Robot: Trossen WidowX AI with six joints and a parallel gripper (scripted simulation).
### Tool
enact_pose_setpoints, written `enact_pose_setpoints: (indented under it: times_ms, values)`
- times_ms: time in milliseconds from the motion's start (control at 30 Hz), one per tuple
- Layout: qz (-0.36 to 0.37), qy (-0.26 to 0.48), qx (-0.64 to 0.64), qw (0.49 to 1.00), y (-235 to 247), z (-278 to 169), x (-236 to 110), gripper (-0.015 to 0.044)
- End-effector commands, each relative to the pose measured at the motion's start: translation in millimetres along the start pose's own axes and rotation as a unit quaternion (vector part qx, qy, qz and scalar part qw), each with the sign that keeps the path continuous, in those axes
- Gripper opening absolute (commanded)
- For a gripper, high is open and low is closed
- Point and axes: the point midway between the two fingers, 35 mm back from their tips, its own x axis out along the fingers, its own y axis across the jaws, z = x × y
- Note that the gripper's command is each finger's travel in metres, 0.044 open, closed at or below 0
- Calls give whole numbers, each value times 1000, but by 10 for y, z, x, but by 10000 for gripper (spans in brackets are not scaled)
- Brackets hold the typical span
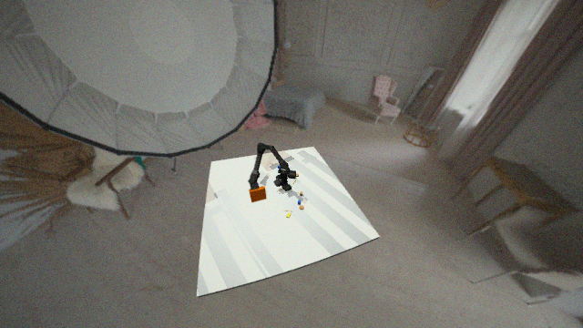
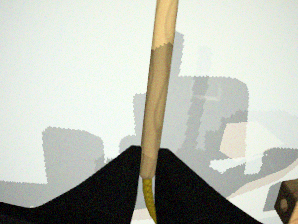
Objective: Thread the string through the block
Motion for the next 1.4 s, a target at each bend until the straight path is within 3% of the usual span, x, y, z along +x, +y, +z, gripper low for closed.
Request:
enact_pose_setpoints:
  times_ms: [0,133,667,1000,1367]
  values:
    - [0,0,0,1000,0,0,0,0]
    - [0,0,-12,1000,1,-6,-1,0]
    - [2,-3,-298,955,19,-160,-10,0]
    - [2,-3,-466,885,26,-257,-19,0]
    - [2,-3,-633,774,30,-363,-28,0]
